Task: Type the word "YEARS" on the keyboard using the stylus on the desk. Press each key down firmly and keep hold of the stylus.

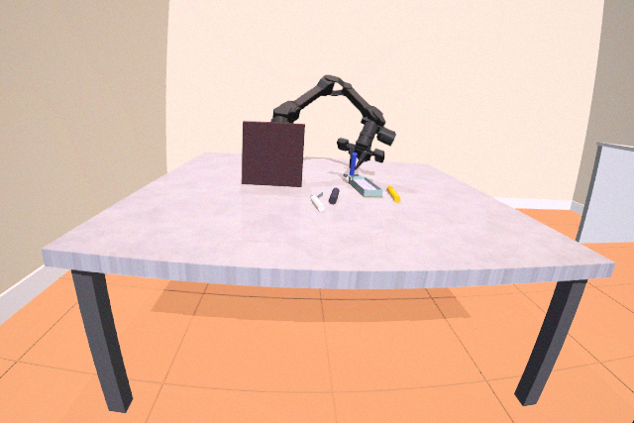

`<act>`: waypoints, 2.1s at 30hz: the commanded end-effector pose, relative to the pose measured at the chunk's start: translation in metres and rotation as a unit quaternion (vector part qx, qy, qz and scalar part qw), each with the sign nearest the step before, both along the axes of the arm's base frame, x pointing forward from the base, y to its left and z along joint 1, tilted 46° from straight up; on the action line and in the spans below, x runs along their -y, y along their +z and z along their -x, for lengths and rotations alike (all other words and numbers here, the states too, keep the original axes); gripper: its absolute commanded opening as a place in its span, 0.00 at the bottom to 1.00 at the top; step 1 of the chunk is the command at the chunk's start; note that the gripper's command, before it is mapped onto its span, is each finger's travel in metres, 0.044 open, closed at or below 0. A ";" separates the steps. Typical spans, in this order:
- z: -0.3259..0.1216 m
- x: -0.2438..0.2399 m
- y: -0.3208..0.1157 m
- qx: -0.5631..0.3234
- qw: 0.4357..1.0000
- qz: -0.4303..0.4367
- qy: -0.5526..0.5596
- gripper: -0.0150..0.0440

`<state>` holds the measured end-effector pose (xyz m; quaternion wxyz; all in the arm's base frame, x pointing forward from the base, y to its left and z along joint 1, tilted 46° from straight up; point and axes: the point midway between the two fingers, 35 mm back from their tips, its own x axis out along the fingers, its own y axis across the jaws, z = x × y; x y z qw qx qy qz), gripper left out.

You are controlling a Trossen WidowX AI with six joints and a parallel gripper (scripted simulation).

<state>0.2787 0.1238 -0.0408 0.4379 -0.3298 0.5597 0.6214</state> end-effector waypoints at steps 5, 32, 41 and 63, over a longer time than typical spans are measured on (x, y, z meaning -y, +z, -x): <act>-0.022 0.007 0.022 0.029 0.992 0.120 0.014 0.25; -0.033 -0.013 0.021 0.062 0.976 0.206 0.022 0.25; -0.033 -0.013 0.021 0.062 0.976 0.206 0.022 0.25; -0.037 -0.018 0.018 0.063 0.976 0.206 0.022 0.39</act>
